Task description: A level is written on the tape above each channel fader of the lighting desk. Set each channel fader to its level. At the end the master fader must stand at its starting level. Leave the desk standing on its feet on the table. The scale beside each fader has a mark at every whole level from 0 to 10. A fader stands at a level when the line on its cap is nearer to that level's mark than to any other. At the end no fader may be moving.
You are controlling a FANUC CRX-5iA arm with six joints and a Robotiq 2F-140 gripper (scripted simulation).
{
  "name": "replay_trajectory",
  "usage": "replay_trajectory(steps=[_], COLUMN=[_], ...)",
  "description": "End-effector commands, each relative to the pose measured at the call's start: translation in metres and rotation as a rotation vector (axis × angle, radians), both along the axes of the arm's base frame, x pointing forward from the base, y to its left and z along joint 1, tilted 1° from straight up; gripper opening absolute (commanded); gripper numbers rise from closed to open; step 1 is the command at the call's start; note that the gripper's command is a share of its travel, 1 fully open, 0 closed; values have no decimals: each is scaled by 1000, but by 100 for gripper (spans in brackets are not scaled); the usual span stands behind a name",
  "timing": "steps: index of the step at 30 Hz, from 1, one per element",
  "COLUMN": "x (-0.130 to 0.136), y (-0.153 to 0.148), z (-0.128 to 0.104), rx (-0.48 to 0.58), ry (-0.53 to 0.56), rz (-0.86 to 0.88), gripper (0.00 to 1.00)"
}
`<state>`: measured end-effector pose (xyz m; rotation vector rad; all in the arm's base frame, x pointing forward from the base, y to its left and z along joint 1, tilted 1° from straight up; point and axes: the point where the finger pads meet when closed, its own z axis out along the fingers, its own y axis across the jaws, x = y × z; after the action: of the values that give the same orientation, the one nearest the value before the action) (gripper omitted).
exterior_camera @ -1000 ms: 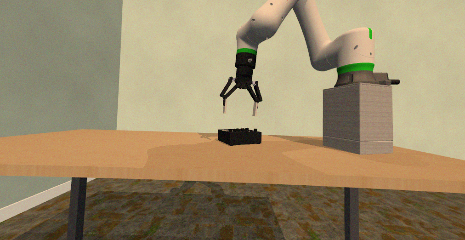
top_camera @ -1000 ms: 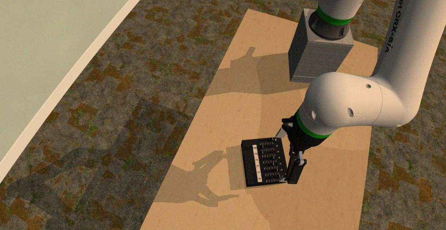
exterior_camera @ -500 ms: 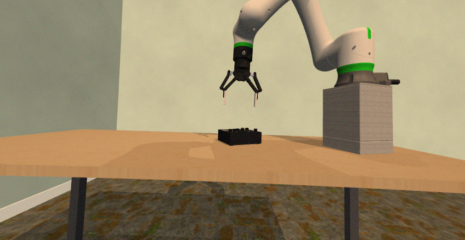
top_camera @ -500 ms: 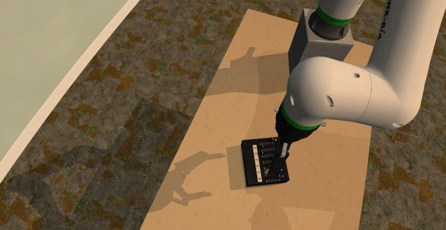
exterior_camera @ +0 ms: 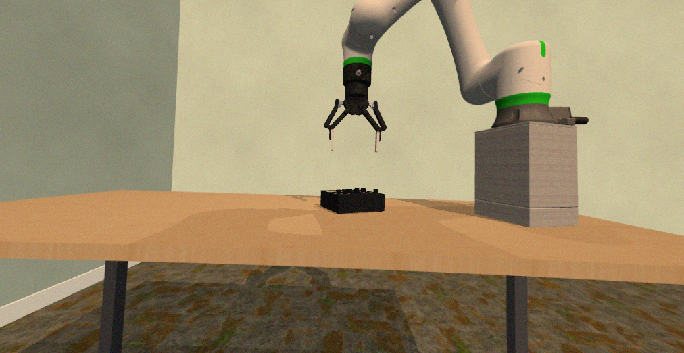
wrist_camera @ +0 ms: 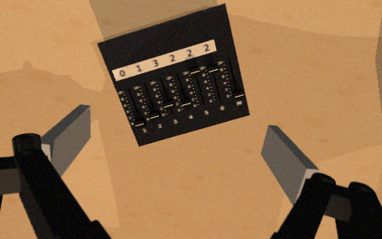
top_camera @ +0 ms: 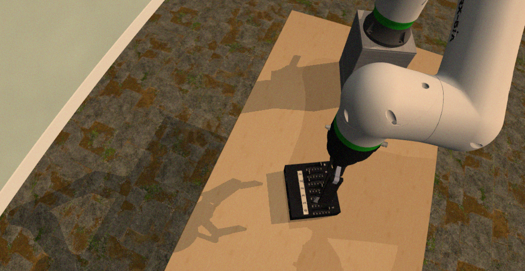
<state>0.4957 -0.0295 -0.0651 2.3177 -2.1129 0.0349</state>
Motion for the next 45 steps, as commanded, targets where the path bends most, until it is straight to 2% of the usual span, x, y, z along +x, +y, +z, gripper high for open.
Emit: replay_trajectory(steps=[1, 5, 45], x=[-22, -30, -30], y=[48, 62, 62], z=[13, 17, 17], rx=[-42, -53, -53], ry=[-46, -62, -62], rz=[214, 285, 285], gripper=[100, 100, 100])
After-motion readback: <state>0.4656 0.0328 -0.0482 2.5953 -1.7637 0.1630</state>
